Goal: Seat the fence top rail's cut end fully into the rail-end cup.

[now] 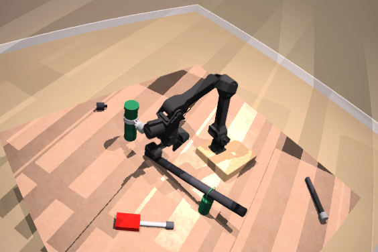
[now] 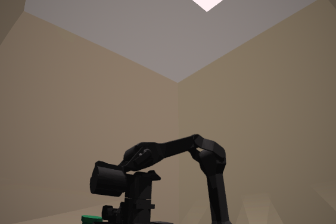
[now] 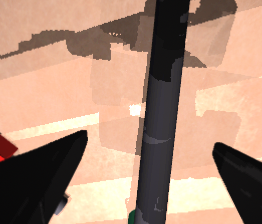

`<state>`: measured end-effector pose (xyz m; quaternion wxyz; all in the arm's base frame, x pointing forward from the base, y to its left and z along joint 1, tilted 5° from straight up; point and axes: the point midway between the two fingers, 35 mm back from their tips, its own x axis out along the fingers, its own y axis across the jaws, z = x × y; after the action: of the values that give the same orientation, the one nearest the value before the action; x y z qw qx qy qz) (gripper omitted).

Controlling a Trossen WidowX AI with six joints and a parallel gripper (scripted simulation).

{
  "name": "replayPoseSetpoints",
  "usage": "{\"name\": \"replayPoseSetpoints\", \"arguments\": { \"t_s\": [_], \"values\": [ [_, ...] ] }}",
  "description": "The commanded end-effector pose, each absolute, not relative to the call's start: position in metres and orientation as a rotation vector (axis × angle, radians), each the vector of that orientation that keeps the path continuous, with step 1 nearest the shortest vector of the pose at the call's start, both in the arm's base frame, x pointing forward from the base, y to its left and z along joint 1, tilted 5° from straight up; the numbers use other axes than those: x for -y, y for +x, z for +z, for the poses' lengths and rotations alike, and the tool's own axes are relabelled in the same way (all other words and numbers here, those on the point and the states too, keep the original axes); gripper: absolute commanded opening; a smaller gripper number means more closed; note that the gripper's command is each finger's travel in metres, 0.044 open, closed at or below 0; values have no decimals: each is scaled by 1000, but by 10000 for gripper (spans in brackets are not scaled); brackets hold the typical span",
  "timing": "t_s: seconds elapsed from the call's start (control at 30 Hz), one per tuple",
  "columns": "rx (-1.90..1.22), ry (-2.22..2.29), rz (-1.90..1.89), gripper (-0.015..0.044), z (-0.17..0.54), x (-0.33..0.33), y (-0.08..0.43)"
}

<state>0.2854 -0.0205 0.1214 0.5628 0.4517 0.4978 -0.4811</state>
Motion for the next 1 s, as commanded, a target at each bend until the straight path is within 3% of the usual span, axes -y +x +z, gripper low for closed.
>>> {"name": "replayPoseSetpoints", "arguments": {
  "t_s": [0.0,0.97],
  "values": [
    [-1186,1065,-1146,440,103,21,283],
    [-1186,1065,-1146,440,61,25,285]
  ]
}}
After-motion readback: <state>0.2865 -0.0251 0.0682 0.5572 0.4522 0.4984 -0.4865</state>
